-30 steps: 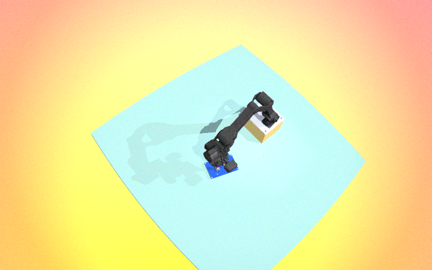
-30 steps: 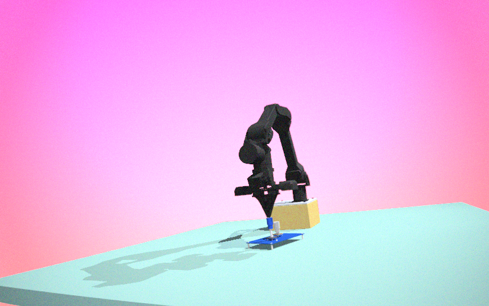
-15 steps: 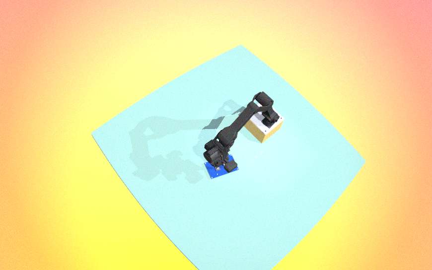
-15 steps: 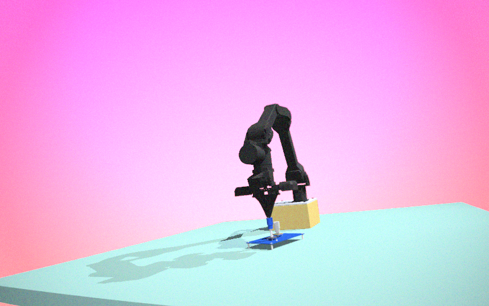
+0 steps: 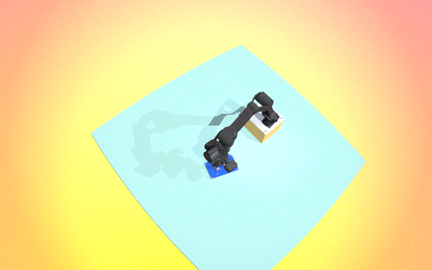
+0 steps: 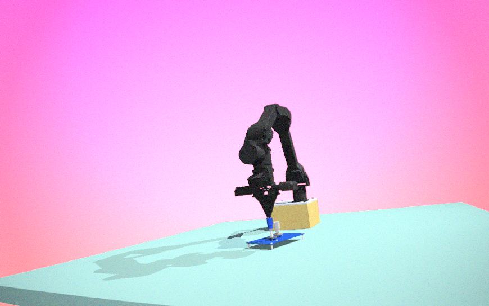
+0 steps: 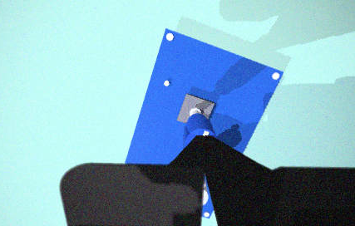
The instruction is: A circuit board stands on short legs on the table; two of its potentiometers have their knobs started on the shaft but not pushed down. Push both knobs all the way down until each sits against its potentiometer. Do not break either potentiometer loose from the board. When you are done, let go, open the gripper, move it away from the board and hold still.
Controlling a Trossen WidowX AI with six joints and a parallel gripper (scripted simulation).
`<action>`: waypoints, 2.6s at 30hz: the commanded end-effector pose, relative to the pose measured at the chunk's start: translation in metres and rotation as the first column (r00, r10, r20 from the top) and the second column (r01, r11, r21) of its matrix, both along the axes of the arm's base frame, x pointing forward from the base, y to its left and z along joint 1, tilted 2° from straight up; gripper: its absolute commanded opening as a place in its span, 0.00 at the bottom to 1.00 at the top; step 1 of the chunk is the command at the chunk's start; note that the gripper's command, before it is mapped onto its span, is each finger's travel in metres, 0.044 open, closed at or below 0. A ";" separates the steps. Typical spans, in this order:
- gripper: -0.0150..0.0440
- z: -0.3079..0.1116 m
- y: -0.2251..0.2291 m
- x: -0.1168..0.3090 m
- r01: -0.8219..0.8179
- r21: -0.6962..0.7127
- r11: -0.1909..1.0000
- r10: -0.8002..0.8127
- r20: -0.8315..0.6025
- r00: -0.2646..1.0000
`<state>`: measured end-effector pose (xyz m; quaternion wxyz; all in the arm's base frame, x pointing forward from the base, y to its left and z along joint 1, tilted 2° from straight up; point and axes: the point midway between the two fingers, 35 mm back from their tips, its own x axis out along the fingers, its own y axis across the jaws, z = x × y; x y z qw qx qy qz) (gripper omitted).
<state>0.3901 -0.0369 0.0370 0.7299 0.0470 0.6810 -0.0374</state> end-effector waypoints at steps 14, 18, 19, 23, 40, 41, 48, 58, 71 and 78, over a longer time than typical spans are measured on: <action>0.25 -0.007 0.001 0.000 -0.002 0.004 1.000 0.002 -0.003 1.000; 0.25 -0.008 0.001 0.000 -0.002 0.004 1.000 0.002 -0.003 1.000; 0.25 -0.009 0.001 0.000 -0.002 0.004 1.000 0.002 -0.003 1.000; 0.25 -0.013 0.001 0.000 -0.002 0.004 1.000 0.002 -0.003 1.000; 0.25 -0.021 0.001 0.001 -0.002 0.004 1.000 0.002 -0.003 1.000; 0.25 -0.021 0.001 0.001 -0.002 0.004 1.000 0.002 -0.003 1.000; 0.25 -0.021 0.001 0.001 -0.002 0.004 1.000 0.002 -0.003 1.000; 0.25 -0.027 0.001 0.001 -0.002 0.004 1.000 0.002 -0.003 1.000; 0.25 -0.034 0.001 0.002 -0.002 0.004 1.000 0.002 -0.003 1.000; 0.25 -0.035 0.001 0.002 -0.002 0.004 1.000 0.002 -0.003 1.000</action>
